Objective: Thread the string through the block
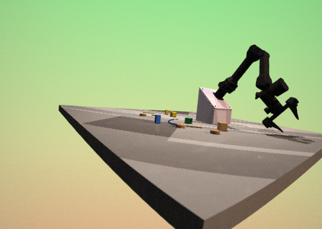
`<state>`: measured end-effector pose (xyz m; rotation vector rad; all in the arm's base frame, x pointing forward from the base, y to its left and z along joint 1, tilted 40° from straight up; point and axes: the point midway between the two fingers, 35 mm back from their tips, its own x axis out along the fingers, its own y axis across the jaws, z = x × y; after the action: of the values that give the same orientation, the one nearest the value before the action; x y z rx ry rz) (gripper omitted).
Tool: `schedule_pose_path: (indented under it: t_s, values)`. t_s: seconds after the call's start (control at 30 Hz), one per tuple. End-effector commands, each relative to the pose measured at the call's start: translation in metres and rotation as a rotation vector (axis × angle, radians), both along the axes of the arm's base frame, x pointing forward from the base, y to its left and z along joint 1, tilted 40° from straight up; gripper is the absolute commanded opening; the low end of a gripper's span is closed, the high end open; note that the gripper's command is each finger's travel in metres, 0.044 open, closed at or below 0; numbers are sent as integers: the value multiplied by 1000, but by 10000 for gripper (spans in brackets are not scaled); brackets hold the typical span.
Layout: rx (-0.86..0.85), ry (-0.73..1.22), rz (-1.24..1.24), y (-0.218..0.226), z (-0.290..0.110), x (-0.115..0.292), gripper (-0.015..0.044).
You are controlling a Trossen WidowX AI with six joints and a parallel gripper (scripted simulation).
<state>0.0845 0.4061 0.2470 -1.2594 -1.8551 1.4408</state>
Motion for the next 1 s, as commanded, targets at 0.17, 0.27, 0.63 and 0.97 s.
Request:
schedule_pose_path:
  t_s: [0.17,0.27,0.63,0.97]
  values:
    - [-224,220,-375,-36,-46,112,440]
    - [-269,261,-511,-54,-63,155,440]
    - [-493,522,-898,-150,-152,250,440]
    - [-711,955,-1139,-253,-221,259,440]
